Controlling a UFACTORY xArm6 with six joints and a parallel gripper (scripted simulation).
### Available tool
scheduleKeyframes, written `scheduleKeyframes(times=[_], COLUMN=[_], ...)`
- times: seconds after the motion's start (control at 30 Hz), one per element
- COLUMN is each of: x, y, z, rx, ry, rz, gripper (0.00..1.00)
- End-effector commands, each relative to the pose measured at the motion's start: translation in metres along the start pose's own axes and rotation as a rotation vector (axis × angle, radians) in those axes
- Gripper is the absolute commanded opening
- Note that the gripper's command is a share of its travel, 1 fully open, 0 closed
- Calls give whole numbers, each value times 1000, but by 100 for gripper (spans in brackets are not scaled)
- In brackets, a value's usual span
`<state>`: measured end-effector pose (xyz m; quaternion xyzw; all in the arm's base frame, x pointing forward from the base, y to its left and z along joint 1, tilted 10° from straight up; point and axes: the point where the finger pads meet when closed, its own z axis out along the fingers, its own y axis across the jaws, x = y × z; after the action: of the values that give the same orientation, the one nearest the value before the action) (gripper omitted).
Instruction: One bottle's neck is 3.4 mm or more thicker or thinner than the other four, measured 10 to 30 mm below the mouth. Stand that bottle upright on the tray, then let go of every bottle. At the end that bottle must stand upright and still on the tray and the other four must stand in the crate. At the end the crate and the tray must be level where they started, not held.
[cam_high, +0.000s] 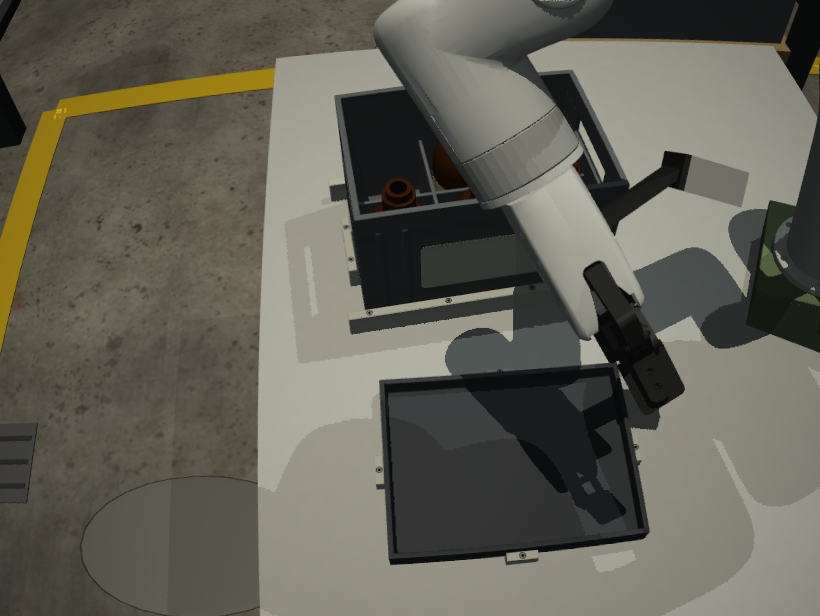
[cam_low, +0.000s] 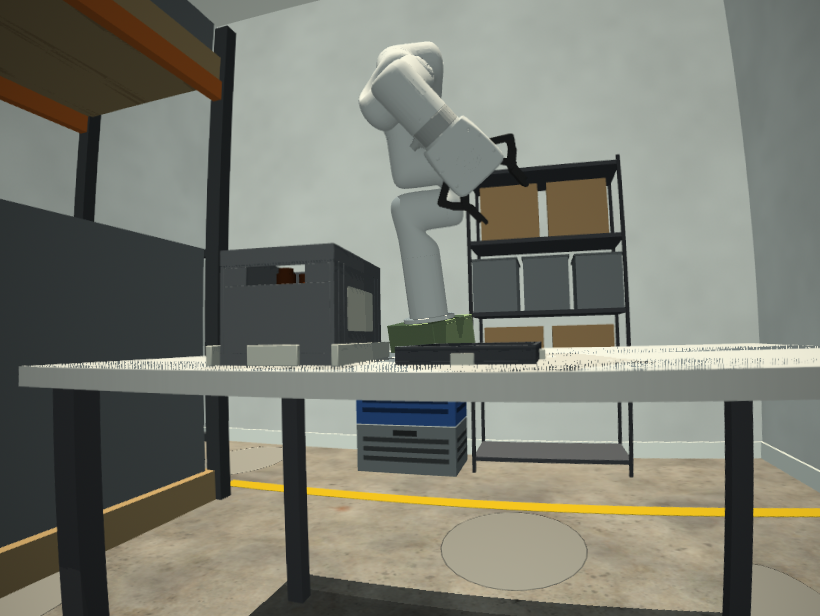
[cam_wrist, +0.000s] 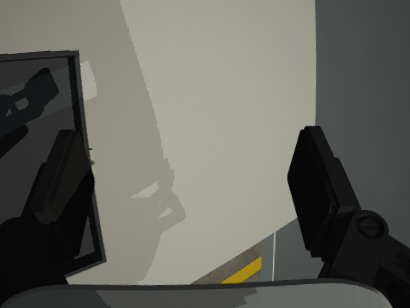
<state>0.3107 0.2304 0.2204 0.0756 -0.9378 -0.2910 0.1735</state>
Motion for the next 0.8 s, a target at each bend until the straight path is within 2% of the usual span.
scheduleKeyframes(times=[0.0, 0.37, 0.43, 0.47, 0.77], x=[4, 12, 12, 13, 20], y=[-33, -98, -98, -116, -169], z=[-29, -79, -79, -93, -133], rx=[55, 162, 162, 191, 278], ry=[-85, -241, -241, -283, -409], rz=[81, 253, 253, 300, 438], gripper=[100, 100, 100, 100, 100])
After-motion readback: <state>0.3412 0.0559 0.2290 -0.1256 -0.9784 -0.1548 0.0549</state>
